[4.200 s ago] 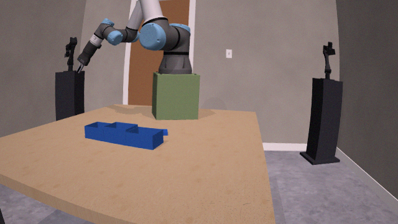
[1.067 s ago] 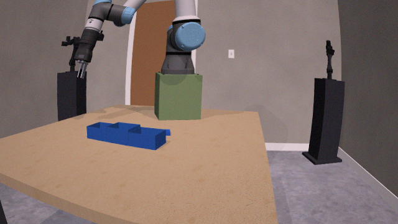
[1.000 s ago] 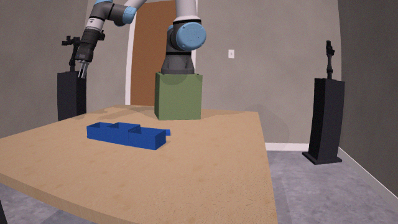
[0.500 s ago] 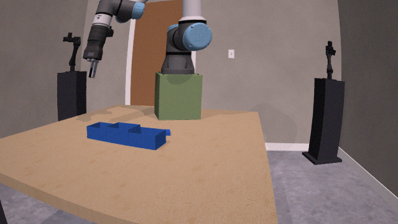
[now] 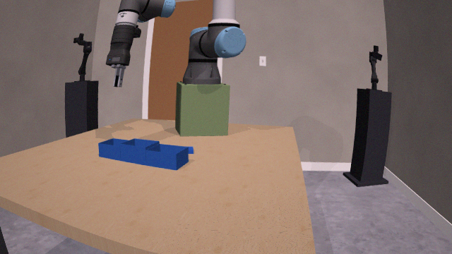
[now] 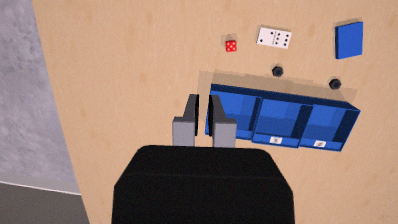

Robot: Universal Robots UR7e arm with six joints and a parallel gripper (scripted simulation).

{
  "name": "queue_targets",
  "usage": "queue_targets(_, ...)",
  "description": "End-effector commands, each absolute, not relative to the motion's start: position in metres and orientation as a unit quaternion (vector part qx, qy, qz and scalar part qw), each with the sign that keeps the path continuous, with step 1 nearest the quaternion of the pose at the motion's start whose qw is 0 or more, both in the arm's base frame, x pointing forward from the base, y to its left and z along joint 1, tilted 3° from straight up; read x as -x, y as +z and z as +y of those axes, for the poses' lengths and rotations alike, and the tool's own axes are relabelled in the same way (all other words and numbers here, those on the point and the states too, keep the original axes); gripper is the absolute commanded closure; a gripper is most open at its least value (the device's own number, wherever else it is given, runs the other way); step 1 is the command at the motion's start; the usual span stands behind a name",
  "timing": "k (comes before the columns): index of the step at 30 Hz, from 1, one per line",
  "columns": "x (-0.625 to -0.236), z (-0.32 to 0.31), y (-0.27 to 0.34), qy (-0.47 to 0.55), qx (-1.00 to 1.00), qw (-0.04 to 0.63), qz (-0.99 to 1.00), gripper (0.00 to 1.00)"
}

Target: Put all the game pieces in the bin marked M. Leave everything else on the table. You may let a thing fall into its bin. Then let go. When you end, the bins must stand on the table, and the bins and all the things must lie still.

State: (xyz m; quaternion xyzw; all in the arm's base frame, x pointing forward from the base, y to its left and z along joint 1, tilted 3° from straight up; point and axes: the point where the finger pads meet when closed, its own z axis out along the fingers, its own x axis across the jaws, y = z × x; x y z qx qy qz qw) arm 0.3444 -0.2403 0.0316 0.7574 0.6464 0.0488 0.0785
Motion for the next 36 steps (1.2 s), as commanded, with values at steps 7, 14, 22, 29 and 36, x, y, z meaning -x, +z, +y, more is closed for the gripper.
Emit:
queue_targets(7,-0.357,-0.177,0.037,0.047,-0.763,0.056,0.643,0.69)
queue_targets(14,-0.357,-0.161,0.038,0.042,-0.766,0.040,0.640,0.69)
queue_targets(22,-0.357,-0.116,0.041,0.035,-0.769,0.026,0.638,0.69)
queue_targets(29,-0.355,-0.096,0.043,0.026,-0.772,0.013,0.635,0.69)
queue_targets(36,-0.352,-0.070,0.045,0.026,-0.772,0.013,0.635,0.69)
